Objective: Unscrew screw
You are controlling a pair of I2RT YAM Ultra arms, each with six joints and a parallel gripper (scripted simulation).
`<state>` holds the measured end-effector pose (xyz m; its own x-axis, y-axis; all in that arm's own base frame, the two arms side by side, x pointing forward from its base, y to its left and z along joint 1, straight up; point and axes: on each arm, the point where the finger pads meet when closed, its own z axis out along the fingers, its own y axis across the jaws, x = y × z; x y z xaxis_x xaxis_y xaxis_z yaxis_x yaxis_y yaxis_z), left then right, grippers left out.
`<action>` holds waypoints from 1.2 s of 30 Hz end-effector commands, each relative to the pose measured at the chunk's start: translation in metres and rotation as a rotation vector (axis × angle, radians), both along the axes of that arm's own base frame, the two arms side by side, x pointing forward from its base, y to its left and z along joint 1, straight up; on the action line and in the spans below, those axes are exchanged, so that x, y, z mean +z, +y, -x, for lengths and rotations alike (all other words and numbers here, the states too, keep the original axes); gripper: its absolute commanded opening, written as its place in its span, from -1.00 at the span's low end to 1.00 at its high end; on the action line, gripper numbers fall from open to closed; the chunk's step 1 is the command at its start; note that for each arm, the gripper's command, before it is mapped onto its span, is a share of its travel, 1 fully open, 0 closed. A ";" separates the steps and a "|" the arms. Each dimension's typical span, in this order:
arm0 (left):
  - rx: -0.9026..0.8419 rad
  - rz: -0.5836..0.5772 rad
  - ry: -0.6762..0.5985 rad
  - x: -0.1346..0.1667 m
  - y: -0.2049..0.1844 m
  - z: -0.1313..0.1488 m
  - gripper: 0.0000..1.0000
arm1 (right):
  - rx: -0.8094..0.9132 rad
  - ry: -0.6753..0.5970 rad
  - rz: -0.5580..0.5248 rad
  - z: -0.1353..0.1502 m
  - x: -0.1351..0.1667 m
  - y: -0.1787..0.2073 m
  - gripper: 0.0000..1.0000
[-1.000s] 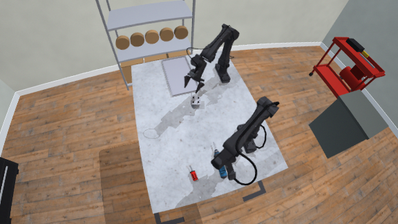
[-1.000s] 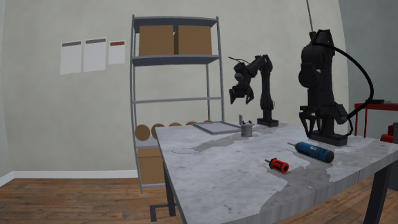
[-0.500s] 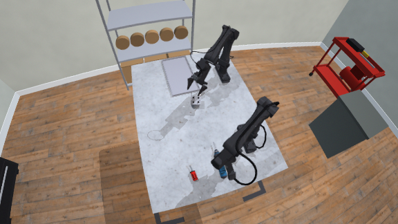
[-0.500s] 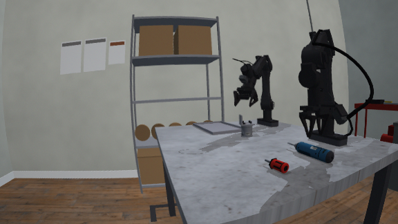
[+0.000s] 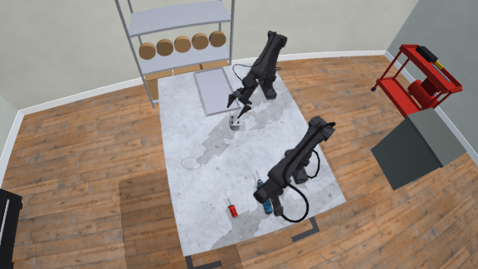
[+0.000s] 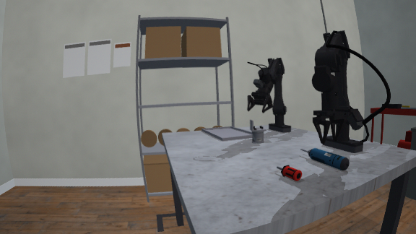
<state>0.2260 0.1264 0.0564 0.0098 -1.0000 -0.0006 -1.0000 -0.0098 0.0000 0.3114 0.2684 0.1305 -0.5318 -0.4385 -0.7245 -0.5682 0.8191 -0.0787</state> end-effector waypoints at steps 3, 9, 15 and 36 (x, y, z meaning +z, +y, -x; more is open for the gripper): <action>-0.006 -0.038 -0.039 0.011 0.005 -0.011 0.30 | -0.088 -0.058 -0.017 -0.006 0.012 0.001 0.72; -0.006 -0.038 -0.039 0.011 0.005 -0.011 0.30 | -0.120 -0.074 -0.017 0.002 0.010 -0.004 0.72; -0.006 -0.038 -0.039 0.011 0.005 -0.011 0.30 | -0.184 -0.122 -0.035 0.007 0.016 0.000 0.72; -0.006 -0.038 -0.039 0.011 0.005 -0.011 0.30 | -0.336 -0.235 -0.081 0.026 0.022 0.006 0.72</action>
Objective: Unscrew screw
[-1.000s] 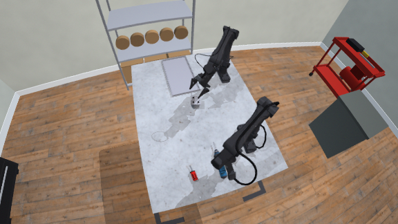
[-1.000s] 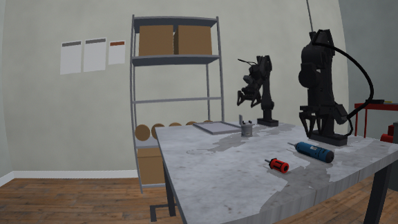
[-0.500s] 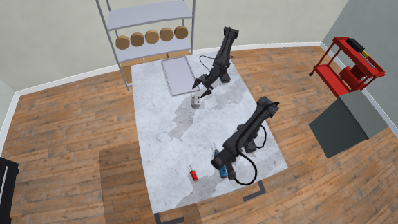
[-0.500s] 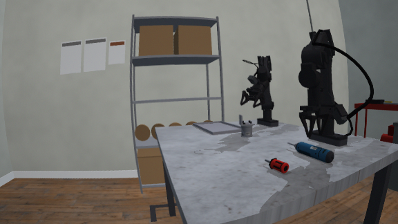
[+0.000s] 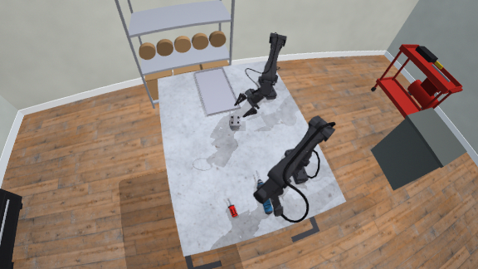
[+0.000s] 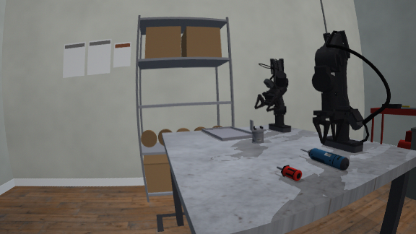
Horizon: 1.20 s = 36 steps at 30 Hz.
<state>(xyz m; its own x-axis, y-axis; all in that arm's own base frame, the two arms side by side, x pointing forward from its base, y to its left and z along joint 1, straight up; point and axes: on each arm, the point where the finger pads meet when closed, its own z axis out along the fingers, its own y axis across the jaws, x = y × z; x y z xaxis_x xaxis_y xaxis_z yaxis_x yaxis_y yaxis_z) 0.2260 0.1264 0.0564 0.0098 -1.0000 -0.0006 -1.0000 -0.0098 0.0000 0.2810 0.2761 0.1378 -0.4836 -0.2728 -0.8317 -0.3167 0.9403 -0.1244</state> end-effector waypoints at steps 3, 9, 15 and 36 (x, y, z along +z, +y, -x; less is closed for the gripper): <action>-0.006 -0.038 -0.039 0.011 0.005 -0.011 0.30 | -0.074 -0.056 -0.036 -0.006 0.015 -0.003 0.72; -0.006 -0.038 -0.039 0.011 0.005 -0.011 0.30 | -0.114 -0.104 -0.065 0.007 0.017 -0.009 0.72; -0.006 -0.038 -0.039 0.011 0.005 -0.011 0.30 | -0.167 -0.162 -0.101 0.017 0.023 -0.010 0.72; -0.006 -0.038 -0.039 0.011 0.005 -0.011 0.30 | -0.268 -0.296 -0.196 0.040 0.041 -0.010 0.72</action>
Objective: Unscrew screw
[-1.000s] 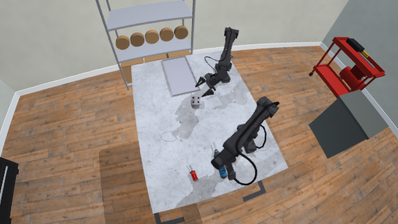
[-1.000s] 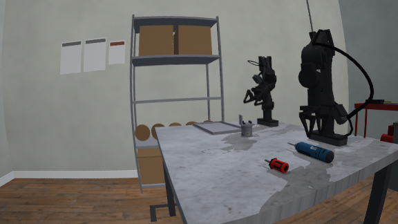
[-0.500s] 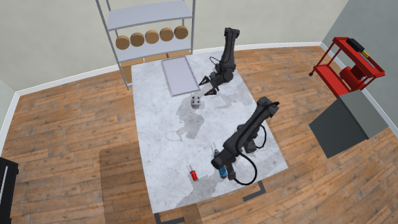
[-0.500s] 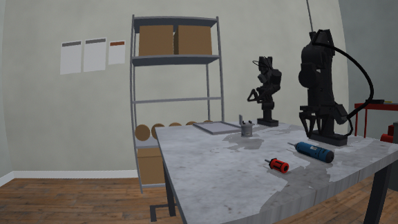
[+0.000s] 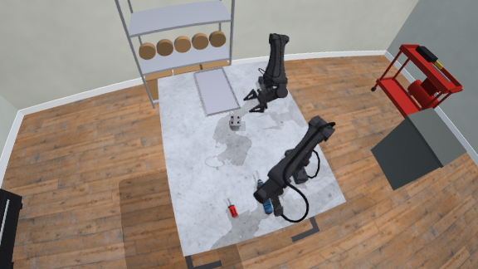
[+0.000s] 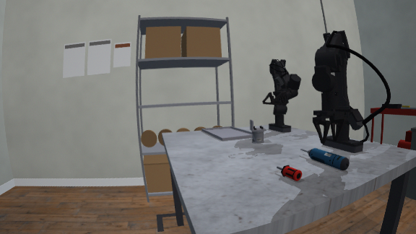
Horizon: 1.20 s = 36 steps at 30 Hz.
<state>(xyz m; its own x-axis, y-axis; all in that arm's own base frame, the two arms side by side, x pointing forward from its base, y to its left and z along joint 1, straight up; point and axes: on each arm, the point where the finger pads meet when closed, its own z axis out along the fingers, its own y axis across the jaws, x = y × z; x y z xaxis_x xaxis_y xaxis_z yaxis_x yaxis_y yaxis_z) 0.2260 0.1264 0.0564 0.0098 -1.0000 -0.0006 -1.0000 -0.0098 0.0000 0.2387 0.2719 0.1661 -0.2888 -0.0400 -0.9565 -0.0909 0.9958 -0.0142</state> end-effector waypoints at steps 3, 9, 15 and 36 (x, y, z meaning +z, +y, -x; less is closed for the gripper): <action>-0.006 -0.038 -0.039 0.011 0.005 -0.011 0.30 | -0.069 -0.044 -0.039 -0.006 0.015 -0.008 0.72; -0.006 -0.038 -0.039 0.011 0.005 -0.011 0.30 | -0.069 -0.049 -0.038 -0.002 0.016 -0.005 0.72; -0.006 -0.038 -0.039 0.011 0.005 -0.011 0.30 | -0.077 -0.053 -0.038 -0.002 0.016 -0.006 0.72; -0.006 -0.038 -0.039 0.011 0.005 -0.011 0.30 | -0.075 -0.062 -0.067 -0.002 -0.007 -0.007 0.72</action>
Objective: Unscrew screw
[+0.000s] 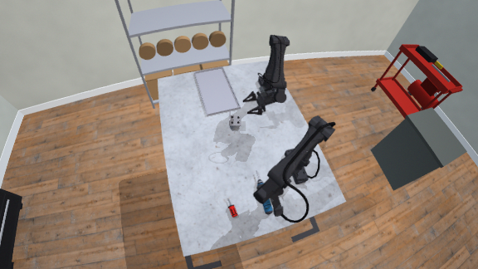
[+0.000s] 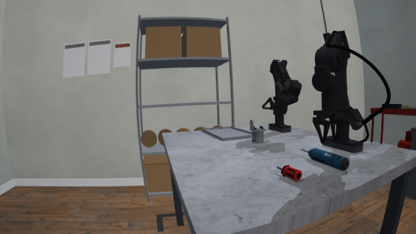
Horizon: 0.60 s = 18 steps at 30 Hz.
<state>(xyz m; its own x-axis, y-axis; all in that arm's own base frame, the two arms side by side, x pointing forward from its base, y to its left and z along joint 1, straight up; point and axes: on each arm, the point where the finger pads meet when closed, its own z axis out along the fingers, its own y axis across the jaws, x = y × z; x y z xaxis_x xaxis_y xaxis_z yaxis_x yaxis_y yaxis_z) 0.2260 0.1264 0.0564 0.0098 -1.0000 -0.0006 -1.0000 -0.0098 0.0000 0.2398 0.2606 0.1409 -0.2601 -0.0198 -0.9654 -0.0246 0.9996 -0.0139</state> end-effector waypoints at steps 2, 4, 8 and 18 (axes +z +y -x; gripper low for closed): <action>-0.006 -0.038 -0.039 0.011 0.005 -0.011 0.30 | -0.007 -0.016 0.001 0.001 -0.007 -0.002 0.72; -0.006 -0.038 -0.039 0.011 0.005 -0.011 0.30 | -0.007 -0.016 0.001 0.001 -0.012 -0.002 0.72; -0.006 -0.038 -0.039 0.011 0.005 -0.011 0.30 | -0.008 -0.016 0.002 0.001 -0.022 -0.002 0.72; -0.006 -0.038 -0.039 0.011 0.005 -0.011 0.30 | -0.007 -0.016 0.002 0.001 -0.034 -0.002 0.72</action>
<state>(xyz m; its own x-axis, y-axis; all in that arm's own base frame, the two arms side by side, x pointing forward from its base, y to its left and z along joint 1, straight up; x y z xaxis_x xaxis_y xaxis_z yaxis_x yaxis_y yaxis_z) 0.2260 0.1264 0.0564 0.0098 -1.0000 -0.0006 -1.0000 -0.0098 0.0000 0.2400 0.2607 0.1123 -0.2579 -0.0150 -0.9661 -0.0232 0.9997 -0.0093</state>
